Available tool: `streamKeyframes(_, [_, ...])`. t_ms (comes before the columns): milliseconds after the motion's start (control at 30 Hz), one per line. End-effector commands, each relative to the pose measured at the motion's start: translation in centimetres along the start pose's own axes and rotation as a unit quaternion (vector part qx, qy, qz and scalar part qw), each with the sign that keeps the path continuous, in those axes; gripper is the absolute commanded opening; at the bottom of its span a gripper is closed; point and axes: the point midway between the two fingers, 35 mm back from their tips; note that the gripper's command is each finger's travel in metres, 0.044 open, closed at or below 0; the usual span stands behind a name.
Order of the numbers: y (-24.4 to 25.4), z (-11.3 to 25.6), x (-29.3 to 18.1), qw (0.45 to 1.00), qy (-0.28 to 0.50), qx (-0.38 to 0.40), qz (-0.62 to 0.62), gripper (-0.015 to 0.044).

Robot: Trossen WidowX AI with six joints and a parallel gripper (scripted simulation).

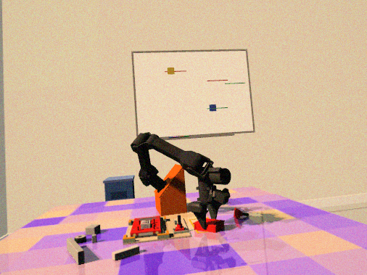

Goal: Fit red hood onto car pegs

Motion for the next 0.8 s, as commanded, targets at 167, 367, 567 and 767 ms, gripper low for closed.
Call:
streamKeyframes(167, [0.0, 0.0, 0.0, 1.0, 0.0, 0.0, 0.0, 0.0282])
streamKeyframes(367, [0.0, 0.6, 0.0, 1.0, 0.0, 0.001, 0.0, 0.0144])
streamKeyframes(567, [0.1, 2.4, 0.0, 1.0, -0.001, 0.001, 0.0, 0.0])
streamKeyframes(767, [0.1, 5.2, 0.1, 1.0, -0.001, 0.002, 0.0, 0.0])
Point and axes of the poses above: the point midway between the two fingers, 35 mm back from their tips, its own z axis back along the fingers, its own y axis across the jaws, x = y × z, and after that the axes turned 1 degree about z, right-handed
